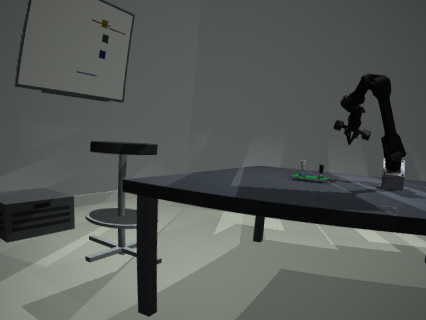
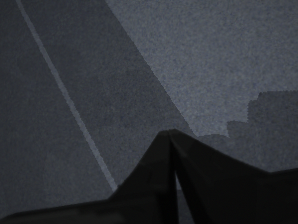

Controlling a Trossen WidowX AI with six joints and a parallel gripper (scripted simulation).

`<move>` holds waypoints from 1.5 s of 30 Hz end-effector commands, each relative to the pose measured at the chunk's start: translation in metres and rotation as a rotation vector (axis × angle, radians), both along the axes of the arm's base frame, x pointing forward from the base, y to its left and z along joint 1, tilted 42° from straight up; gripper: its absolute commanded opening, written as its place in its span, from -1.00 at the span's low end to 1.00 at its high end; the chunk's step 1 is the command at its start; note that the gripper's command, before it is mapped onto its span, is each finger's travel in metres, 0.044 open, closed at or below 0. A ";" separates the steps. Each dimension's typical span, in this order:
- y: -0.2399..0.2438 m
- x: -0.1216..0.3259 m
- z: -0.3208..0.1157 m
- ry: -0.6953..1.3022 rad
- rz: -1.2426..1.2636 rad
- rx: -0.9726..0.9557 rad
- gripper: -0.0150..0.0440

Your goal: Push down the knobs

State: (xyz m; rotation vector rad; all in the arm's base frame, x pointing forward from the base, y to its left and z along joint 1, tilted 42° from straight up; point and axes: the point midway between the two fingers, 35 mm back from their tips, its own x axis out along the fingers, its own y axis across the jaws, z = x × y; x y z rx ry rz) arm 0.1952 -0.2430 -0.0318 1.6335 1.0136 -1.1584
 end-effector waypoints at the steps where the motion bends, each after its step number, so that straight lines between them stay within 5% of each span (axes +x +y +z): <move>1: 0.012 0.018 0.010 -0.039 0.138 0.015 -0.49; 45: 0.206 0.126 0.131 -0.543 1.432 0.204 -0.49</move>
